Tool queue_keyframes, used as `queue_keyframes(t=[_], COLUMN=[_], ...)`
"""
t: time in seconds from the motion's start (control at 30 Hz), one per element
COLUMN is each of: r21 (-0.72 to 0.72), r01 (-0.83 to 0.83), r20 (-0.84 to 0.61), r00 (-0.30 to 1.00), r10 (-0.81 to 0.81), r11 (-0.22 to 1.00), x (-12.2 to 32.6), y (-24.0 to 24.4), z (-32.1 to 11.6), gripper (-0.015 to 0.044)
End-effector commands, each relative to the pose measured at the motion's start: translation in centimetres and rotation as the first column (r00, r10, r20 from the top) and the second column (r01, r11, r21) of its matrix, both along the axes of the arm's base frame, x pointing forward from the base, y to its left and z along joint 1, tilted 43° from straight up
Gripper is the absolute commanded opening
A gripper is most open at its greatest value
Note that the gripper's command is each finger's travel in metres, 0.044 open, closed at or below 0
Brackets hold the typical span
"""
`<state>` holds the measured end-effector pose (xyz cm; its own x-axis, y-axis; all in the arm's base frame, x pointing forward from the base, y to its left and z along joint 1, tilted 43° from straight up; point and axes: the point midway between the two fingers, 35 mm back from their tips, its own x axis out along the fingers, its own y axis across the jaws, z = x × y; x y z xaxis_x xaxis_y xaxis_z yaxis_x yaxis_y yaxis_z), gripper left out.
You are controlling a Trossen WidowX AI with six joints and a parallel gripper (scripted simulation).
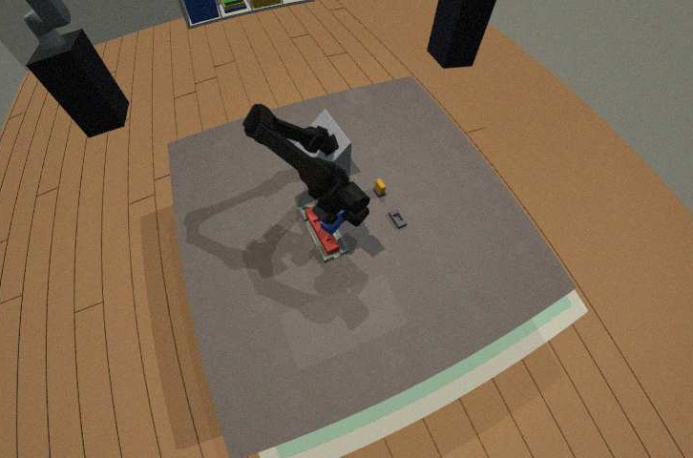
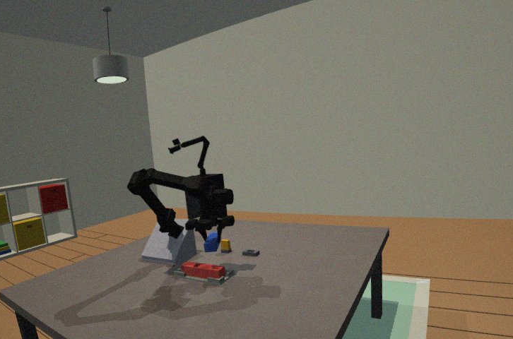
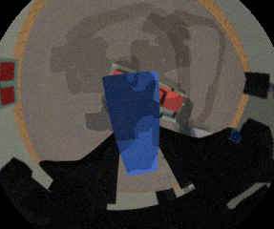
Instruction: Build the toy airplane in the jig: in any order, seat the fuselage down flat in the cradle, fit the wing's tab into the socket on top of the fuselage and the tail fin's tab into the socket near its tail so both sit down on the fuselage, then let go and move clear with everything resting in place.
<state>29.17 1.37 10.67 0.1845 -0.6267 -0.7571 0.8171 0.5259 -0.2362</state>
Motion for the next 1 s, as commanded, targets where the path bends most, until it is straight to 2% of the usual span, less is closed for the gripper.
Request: queue_keyframes(t=[0.0,0.7,0.93,0.97], r21=[0.005,0.077,0.077,0.077], r01=[0.062,0.308,0.308,0.308], r20=[0.046,0.256,0.256,0.256], r00=[0.997,0.913,0.913,0.913], r10=[-0.062,-0.317,-0.317,-0.317], r11=[0.998,0.948,0.948,0.948], x=[-0.7,-3.9,-3.9,-3.9], y=[-1.3,-6.1,-6.1,-6.1], z=[0.4,2.0,2.0,2.0], gripper=[0.0000,0.0000,0.0184,0.0195])
